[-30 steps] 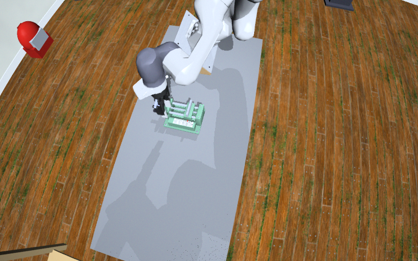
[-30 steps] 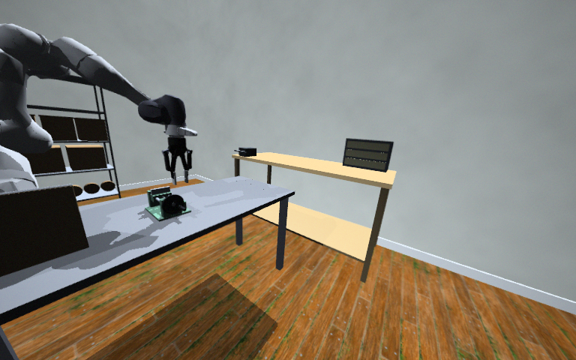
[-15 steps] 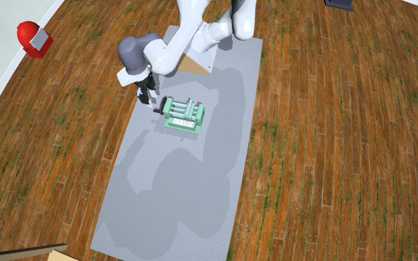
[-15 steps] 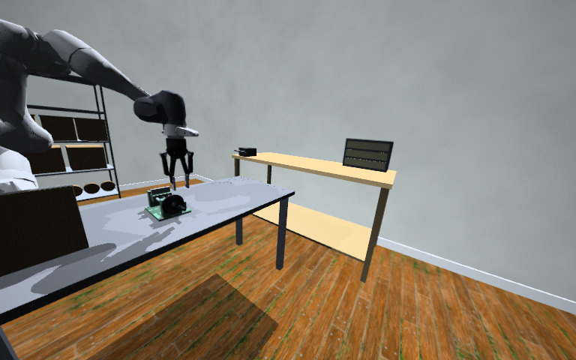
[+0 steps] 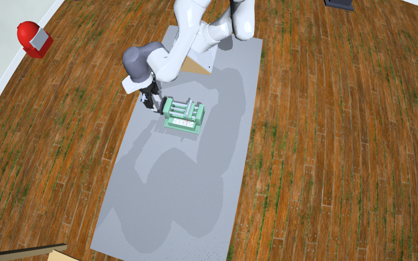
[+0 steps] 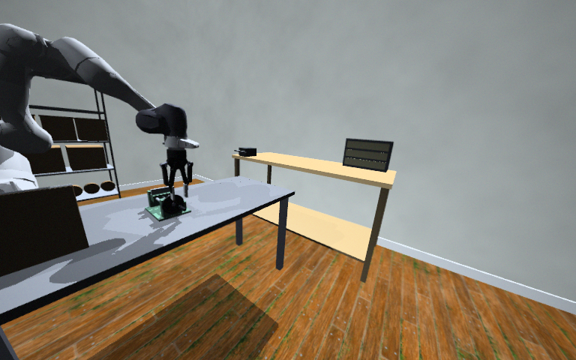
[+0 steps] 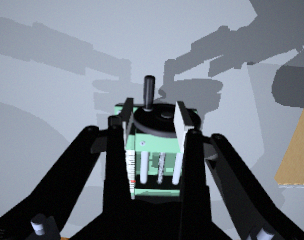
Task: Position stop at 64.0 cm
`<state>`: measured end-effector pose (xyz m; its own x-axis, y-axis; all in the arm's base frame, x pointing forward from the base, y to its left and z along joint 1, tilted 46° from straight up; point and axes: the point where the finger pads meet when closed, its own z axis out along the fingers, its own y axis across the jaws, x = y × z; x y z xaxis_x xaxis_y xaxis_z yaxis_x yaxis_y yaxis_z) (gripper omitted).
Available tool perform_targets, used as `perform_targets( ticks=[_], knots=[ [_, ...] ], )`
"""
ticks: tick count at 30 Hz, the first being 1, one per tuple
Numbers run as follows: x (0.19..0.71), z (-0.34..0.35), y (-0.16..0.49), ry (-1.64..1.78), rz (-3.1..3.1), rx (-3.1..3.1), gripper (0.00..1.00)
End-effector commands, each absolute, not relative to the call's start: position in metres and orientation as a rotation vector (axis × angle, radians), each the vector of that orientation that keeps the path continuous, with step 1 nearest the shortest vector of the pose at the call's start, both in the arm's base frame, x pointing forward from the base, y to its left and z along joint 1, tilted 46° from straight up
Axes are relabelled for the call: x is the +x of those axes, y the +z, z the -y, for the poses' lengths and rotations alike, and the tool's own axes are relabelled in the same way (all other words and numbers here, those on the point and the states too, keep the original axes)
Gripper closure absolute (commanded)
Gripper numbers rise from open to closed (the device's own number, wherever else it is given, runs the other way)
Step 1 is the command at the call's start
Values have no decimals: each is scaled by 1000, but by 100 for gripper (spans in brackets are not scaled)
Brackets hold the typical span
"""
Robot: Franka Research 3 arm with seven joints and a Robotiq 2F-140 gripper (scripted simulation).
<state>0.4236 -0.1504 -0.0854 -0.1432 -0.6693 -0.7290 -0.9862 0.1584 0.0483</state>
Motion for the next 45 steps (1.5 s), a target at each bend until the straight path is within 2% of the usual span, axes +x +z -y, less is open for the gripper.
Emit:
perform_targets(
  ticks=[1, 18, 45],
  knots=[
    [429, 157, -92, 694, -1892, -1578, 67],
    [429, 154, -95, 694, -1892, -1578, 67],
    [436, 108, -141, 694, -1892, -1578, 67]
  ],
)
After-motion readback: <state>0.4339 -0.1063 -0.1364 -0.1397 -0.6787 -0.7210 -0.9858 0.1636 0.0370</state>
